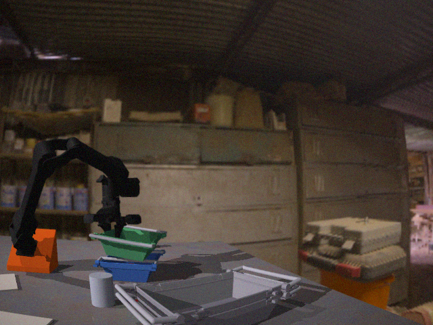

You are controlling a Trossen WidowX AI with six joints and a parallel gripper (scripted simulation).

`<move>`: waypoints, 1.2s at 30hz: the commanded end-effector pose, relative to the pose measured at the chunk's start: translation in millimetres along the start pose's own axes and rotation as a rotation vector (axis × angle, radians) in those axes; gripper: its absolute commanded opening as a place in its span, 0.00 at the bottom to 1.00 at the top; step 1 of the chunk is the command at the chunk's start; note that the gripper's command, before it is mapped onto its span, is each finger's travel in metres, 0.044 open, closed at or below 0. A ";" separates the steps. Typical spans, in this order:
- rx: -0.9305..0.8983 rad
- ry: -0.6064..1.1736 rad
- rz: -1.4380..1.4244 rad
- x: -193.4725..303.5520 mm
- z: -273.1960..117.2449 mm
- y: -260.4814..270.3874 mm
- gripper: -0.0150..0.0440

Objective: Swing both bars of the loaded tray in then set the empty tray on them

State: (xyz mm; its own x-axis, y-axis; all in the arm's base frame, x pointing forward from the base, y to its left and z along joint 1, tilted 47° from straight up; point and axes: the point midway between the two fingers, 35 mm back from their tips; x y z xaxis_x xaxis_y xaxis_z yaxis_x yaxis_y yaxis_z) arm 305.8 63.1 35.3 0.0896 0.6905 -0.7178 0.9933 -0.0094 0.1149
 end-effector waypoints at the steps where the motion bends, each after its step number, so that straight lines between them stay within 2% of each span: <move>1: 0.023 0.002 -0.015 0.6 4.2 -3.6 0.25; 36: 0.023 0.002 -0.015 2.5 11.6 -5.4 0.25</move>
State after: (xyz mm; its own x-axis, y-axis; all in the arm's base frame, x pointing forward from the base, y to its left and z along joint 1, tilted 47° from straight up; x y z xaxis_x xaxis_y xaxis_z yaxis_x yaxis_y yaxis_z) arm 305.2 60.2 29.8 0.0907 0.6915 -0.7167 0.9930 -0.0086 0.1174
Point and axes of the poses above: the point midway between the two fingers, 35 mm back from their tips, its own z axis out along the fingers, its own y axis across the jaws, x = y × z, and after that the axes turned 6 degrees about -z, right-handed
